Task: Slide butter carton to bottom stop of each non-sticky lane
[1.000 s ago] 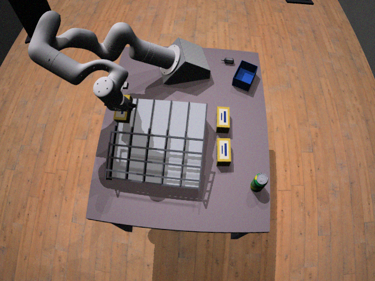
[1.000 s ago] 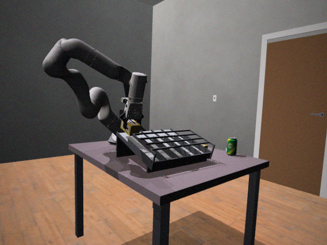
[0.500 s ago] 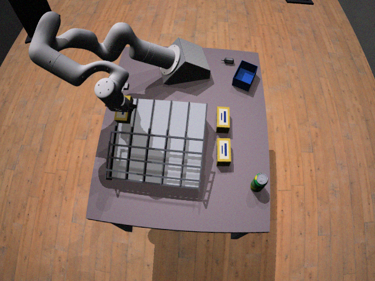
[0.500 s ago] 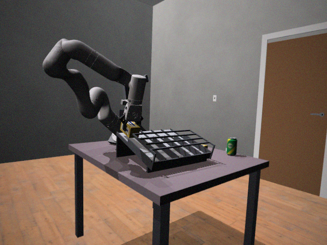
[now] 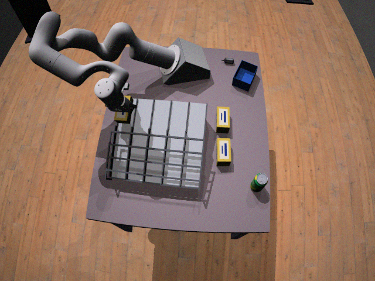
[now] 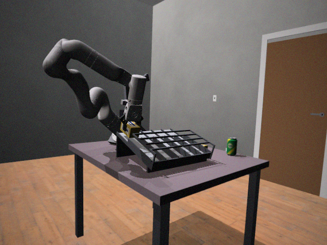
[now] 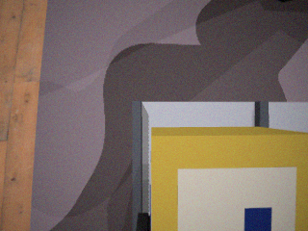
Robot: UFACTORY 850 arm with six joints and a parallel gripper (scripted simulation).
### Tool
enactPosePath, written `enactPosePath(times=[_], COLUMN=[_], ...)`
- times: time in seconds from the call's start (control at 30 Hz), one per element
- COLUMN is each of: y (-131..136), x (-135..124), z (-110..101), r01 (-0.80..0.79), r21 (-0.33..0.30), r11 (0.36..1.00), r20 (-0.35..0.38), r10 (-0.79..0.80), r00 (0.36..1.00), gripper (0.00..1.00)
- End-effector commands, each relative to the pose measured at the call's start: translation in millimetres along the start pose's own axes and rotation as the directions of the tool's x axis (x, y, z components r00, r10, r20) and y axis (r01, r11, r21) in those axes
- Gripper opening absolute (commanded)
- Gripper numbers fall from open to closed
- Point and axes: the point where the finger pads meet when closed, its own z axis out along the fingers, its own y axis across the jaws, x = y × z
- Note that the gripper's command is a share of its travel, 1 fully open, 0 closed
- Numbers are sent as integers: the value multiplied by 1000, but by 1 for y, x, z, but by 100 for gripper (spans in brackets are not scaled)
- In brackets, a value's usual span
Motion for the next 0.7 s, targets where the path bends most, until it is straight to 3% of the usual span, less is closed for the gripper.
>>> enactPosePath(times=[0.0, 0.67], y=[0, 0], x=[0, 0], z=[-1, 4], r01=[0, 0], r21=[-1, -1], r11=[1000, 1000], r20=[1, 1], r10=[0, 0], r00=[1000, 1000], gripper=[0, 0])
